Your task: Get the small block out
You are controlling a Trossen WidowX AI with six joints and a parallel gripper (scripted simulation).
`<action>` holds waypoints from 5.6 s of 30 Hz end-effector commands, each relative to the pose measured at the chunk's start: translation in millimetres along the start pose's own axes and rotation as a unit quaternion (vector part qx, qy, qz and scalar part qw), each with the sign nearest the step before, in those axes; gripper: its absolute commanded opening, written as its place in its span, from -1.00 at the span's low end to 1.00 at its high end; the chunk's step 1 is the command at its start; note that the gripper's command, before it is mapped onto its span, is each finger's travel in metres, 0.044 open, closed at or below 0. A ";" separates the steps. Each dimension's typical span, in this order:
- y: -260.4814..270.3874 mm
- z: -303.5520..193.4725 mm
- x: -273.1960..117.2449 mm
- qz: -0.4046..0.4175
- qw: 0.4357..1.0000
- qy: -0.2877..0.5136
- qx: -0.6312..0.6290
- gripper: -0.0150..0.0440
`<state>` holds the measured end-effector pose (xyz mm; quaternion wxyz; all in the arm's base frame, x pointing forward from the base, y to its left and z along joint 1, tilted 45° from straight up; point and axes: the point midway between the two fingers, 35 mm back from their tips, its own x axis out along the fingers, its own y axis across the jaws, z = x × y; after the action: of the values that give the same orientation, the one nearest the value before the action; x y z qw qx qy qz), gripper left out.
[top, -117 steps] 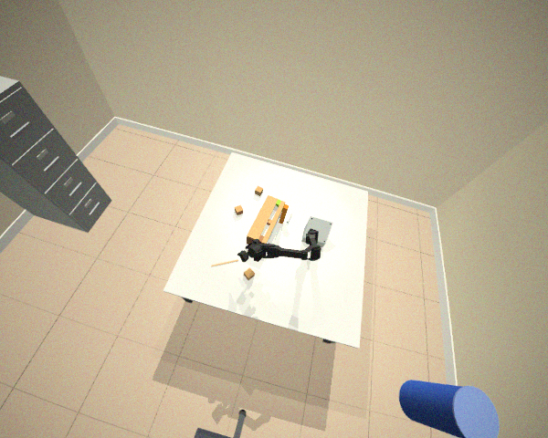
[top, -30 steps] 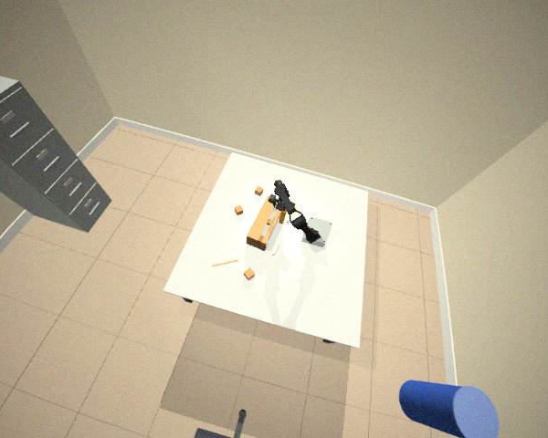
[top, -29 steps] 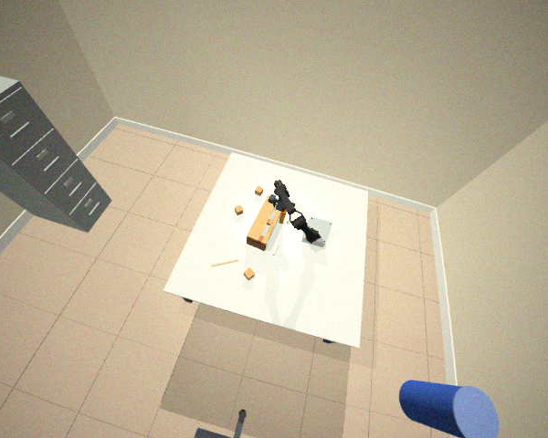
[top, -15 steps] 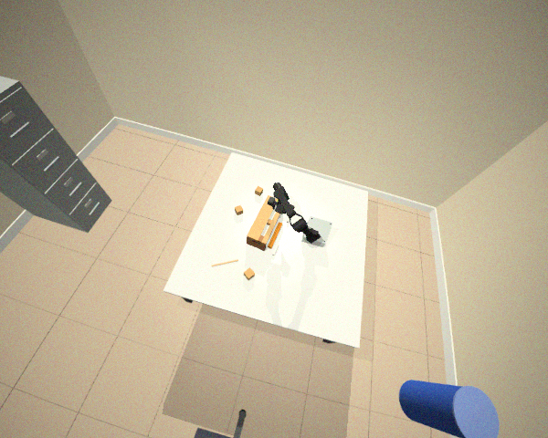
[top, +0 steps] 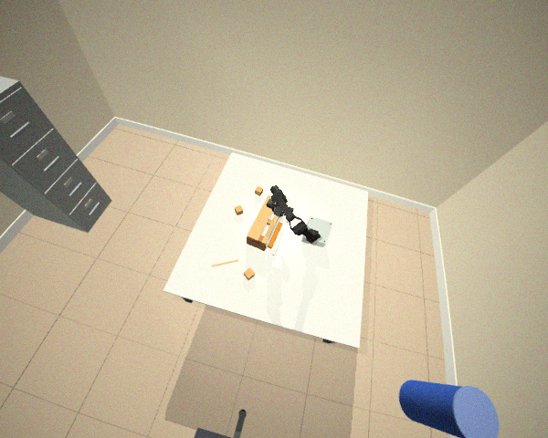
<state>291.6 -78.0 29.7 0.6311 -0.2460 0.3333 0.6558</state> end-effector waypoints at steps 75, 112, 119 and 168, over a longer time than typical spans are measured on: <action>11.7 82.1 70.9 -0.018 0.989 0.146 -0.018 0.86; 7.7 -23.5 76.1 -0.019 0.989 0.148 -0.018 0.86; 6.9 -44.4 77.0 -0.019 0.989 0.149 -0.018 0.86; 32.5 -84.5 11.6 -0.080 0.330 -0.094 0.936 0.47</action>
<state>260.5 -128.6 -24.8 0.6856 0.2423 0.6727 0.1368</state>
